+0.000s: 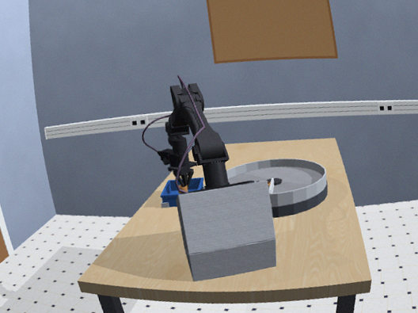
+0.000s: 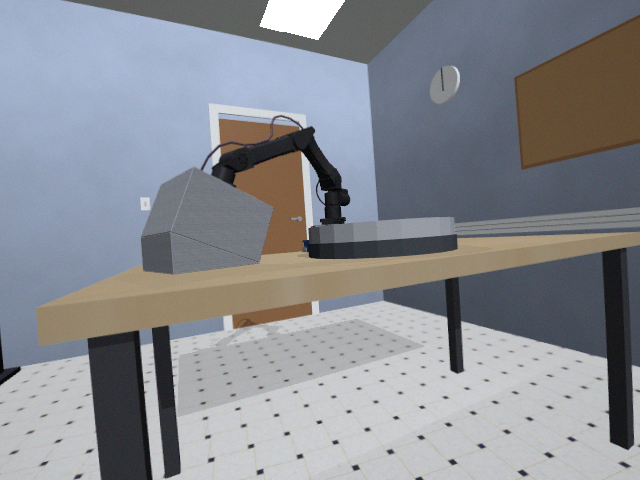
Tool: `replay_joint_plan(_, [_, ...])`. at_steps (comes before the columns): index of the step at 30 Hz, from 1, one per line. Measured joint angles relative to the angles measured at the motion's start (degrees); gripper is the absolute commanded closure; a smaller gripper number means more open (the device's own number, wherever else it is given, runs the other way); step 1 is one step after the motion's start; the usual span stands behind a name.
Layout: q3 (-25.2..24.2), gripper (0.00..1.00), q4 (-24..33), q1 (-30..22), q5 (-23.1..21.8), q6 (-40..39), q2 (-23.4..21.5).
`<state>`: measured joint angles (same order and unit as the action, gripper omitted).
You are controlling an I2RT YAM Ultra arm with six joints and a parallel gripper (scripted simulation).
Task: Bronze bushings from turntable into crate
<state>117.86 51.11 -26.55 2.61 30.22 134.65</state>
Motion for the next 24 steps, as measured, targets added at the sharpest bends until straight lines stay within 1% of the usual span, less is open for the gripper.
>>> replay_joint_plan(24, [0.0,1.0,-0.59,0.0,-0.04,0.11,0.0])
